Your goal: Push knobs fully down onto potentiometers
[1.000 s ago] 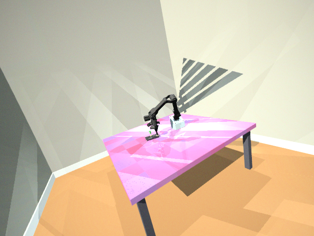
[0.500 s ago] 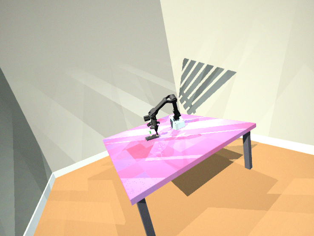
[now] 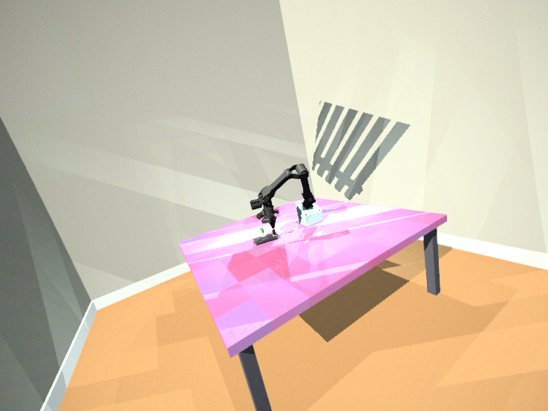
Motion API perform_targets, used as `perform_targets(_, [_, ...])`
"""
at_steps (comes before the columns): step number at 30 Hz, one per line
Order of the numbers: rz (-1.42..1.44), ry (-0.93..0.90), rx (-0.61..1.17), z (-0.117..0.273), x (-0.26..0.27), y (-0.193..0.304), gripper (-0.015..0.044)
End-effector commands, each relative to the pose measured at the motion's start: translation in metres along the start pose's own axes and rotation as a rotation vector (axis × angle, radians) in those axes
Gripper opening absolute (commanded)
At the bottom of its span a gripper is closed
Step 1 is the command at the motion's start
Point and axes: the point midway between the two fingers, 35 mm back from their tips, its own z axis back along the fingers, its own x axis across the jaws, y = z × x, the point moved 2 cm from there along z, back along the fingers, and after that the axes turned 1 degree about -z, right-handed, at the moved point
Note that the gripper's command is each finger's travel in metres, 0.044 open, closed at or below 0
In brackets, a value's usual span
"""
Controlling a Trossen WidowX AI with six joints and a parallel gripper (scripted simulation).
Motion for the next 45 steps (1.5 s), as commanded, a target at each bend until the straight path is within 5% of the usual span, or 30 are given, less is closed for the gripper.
perform_targets(1, [0.0,0.0,0.0,0.0,0.0,0.0,0.0026])
perform_targets(8, [0.0,0.0,0.0,0.0,0.0,0.0,0.021])
perform_targets(16, [0.161,-0.016,-0.077,0.019,-0.001,-0.013,0.0])
perform_targets(45, [1.163,0.024,-0.059,0.032,0.004,-0.036,0.0])
